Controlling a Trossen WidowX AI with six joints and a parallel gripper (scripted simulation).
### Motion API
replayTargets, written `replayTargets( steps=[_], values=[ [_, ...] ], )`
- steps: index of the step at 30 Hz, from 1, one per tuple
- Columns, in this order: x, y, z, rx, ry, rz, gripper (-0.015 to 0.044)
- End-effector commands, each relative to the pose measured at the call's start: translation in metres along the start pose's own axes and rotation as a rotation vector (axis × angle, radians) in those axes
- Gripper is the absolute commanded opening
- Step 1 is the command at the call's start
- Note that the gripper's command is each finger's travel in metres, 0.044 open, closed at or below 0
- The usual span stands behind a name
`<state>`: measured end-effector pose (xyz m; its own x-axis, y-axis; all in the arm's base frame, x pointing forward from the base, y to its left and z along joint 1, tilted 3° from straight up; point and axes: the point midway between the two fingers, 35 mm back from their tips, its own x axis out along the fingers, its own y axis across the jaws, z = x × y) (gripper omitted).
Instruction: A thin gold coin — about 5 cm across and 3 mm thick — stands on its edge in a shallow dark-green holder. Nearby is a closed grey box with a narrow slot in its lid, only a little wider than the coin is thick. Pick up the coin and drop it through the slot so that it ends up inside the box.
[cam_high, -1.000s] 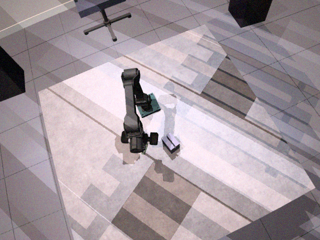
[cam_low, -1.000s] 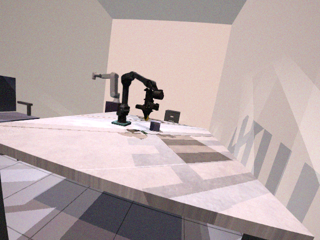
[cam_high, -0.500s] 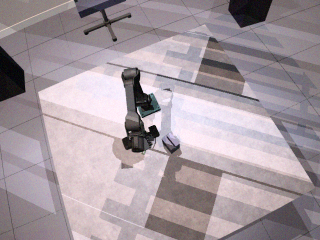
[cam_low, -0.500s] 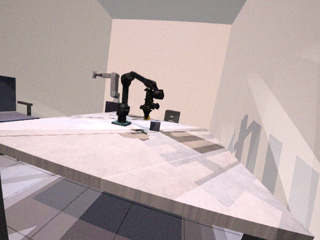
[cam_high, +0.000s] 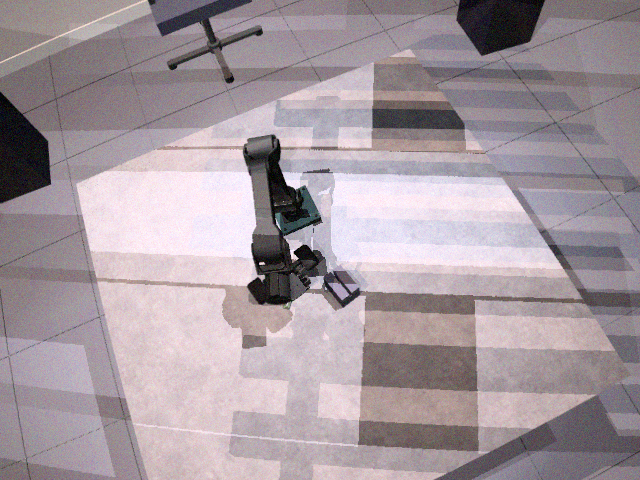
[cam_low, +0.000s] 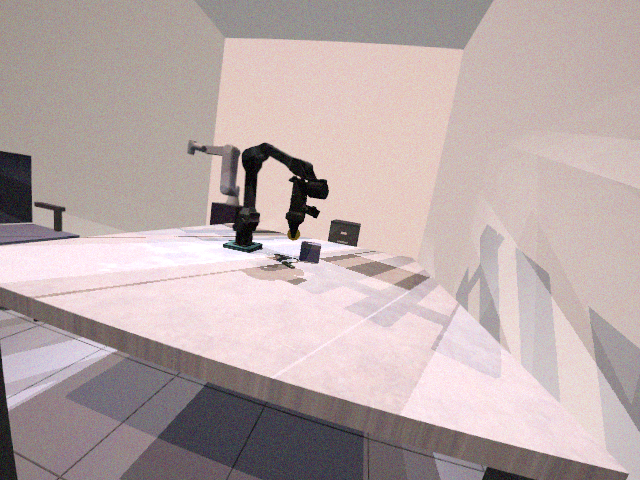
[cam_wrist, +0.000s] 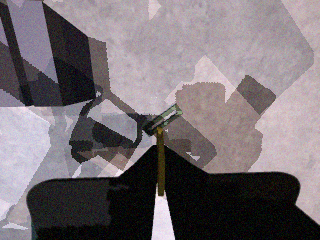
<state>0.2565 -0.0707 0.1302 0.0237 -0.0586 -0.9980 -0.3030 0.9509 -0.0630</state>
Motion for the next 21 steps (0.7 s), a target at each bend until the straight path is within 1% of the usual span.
replayTargets(
  steps=[1,21],
  values=[
    [0.0,0.006,0.005,-0.01,0.0,0.003,0.0],
    [-0.001,0.044,0.037,-0.01,-0.003,0.007,0.0]
  ],
)
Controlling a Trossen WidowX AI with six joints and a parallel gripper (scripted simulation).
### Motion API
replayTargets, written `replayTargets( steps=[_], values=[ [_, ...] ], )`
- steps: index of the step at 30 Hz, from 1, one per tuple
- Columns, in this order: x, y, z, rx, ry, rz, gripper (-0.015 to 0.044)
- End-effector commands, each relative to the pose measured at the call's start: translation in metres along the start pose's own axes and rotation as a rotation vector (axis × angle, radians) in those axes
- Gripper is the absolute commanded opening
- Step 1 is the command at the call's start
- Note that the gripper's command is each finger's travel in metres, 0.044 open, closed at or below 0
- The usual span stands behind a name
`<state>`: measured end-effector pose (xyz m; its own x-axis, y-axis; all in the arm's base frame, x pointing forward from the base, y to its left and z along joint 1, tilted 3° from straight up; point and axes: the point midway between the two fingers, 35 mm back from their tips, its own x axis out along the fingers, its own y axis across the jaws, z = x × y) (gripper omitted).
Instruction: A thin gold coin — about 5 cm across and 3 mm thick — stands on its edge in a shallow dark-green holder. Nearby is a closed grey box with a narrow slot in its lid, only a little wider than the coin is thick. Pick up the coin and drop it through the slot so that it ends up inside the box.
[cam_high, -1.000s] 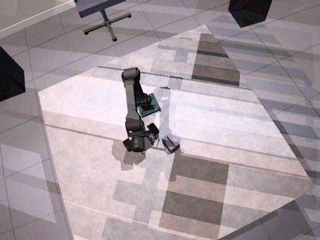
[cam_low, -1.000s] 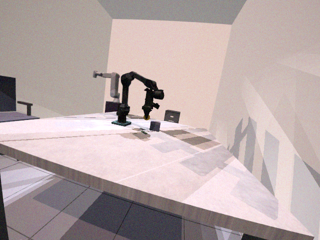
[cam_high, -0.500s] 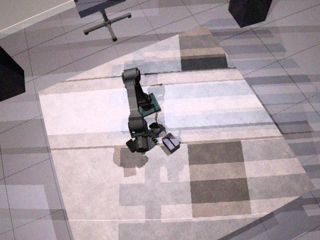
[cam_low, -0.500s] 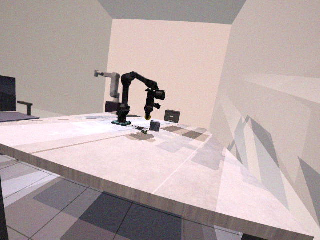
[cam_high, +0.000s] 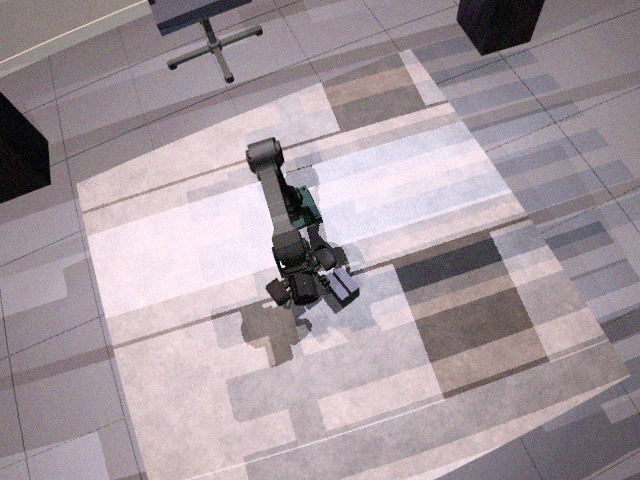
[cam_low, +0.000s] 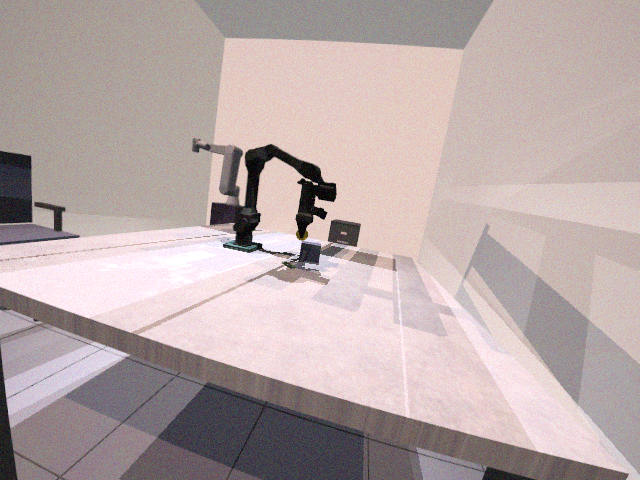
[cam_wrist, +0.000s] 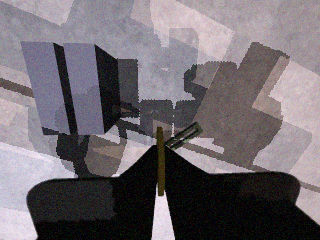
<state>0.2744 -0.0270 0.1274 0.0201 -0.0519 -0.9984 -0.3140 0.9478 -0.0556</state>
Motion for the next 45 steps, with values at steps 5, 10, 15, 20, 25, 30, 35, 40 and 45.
replayTargets(
  steps=[5,10,15,20,25,30,35,40,45],
  values=[
    [-0.002,0.018,0.013,0.001,-0.005,0.001,0.0],
    [-0.002,0.028,0.02,0.001,-0.005,0.002,0.0],
    [-0.002,0.039,0.026,0.001,-0.005,0.002,0.0],
    [-0.002,0.051,0.031,0.001,-0.006,0.003,0.0],
    [-0.002,0.063,0.036,0.001,-0.006,0.004,0.0],
    [-0.002,0.075,0.041,0.001,-0.006,0.005,0.0],
    [-0.002,0.085,0.044,0.001,-0.007,0.005,0.0],
    [0.0,0.079,0.042,-0.002,-0.003,0.004,0.0],
    [0.0,0.079,0.042,-0.002,-0.003,0.004,0.0]
  ],
)
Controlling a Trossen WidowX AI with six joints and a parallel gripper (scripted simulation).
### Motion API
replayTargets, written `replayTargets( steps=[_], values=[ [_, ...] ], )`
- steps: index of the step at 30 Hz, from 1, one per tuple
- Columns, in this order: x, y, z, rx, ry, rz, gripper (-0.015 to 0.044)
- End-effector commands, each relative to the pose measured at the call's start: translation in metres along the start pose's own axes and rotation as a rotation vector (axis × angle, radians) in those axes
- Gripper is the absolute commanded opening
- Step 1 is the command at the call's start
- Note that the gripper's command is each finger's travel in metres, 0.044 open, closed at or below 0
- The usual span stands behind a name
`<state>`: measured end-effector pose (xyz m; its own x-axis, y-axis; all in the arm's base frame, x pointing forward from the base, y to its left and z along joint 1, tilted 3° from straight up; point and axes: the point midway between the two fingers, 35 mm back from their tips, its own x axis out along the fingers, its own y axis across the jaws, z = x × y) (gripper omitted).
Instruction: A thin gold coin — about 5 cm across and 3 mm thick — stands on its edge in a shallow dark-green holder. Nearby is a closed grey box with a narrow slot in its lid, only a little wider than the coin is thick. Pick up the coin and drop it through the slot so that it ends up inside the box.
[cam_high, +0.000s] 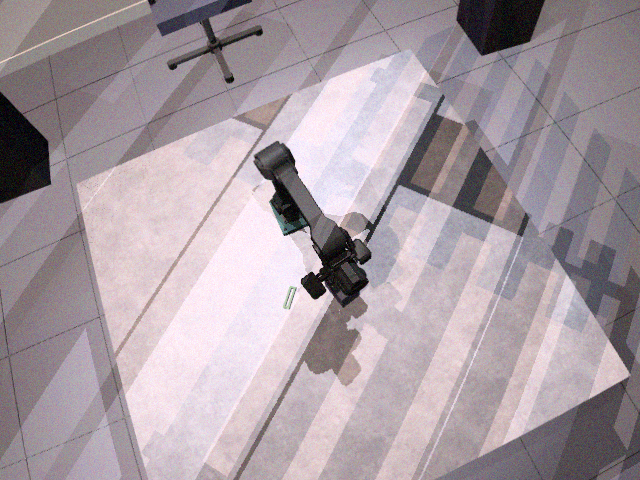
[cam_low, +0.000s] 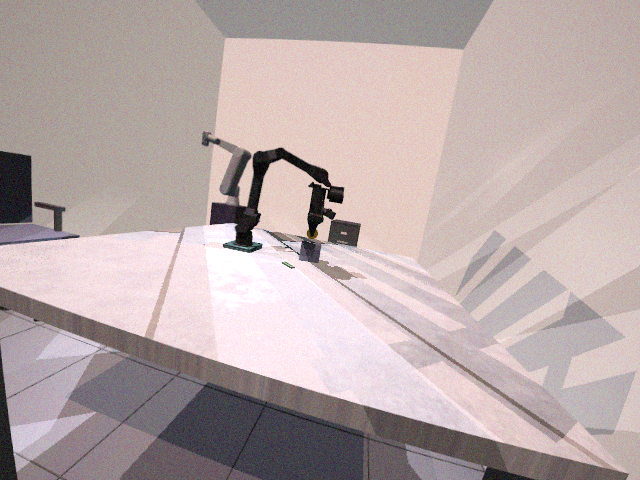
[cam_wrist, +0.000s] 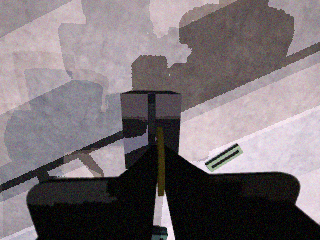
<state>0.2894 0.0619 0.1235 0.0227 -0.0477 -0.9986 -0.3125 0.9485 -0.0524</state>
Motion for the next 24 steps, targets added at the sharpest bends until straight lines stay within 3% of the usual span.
replayTargets(
  steps=[1,24],
  values=[
    [0.0003,-0.0003,-0.0006,-0.004,0.001,0.001,0.0],
    [-0.0013,0.0053,0.0024,0.0,0.005,0.001,0.0]
  ],
)
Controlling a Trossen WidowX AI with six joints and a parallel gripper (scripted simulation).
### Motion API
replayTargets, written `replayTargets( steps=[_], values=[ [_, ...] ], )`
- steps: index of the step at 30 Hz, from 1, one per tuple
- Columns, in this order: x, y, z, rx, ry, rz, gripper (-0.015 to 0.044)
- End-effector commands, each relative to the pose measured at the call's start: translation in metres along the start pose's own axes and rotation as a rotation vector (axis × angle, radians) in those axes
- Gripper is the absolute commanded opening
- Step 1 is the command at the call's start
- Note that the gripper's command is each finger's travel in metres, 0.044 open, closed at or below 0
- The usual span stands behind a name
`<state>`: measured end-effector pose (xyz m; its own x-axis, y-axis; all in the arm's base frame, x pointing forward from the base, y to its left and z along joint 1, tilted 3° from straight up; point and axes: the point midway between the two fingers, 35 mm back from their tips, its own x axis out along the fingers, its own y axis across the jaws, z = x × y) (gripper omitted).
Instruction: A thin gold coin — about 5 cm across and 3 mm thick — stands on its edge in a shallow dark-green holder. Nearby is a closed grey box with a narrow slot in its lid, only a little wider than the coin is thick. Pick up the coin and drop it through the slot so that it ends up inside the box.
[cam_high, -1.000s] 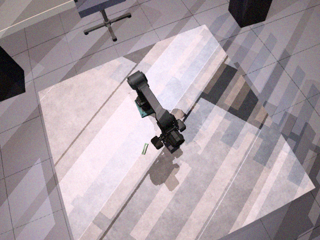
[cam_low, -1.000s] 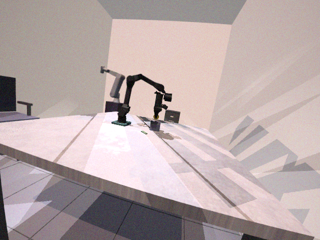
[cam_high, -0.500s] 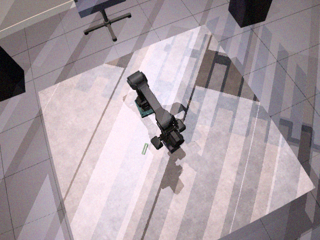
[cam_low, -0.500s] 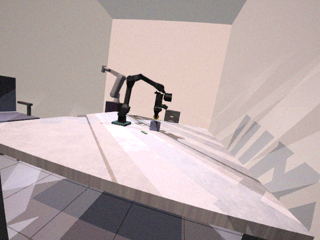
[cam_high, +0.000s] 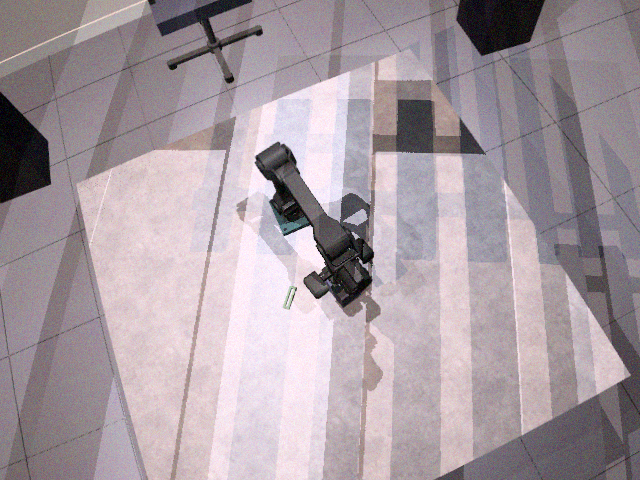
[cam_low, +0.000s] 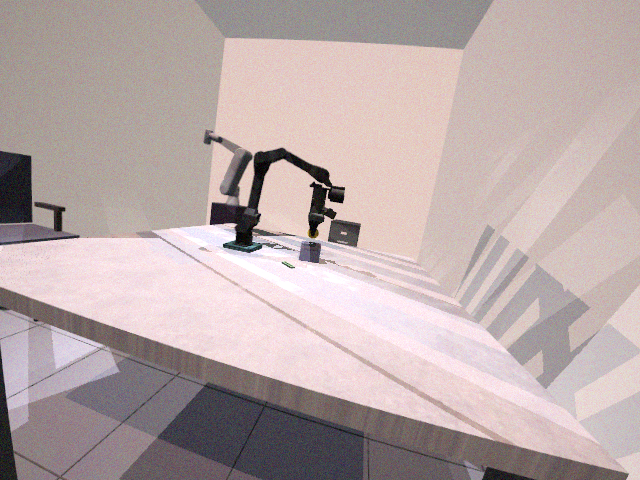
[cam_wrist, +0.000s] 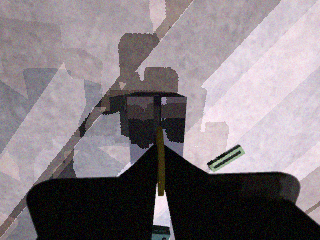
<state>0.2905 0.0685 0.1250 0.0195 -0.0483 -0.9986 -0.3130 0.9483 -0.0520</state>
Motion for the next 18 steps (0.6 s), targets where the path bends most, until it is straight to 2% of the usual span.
replayTargets(
  steps=[1,18],
  values=[
    [0.0005,-0.0005,-0.0007,0.0,0.002,0.0,0.0],
    [0.0088,0.0003,-0.0012,-0.003,0.002,0.0,0.0]
  ],
)
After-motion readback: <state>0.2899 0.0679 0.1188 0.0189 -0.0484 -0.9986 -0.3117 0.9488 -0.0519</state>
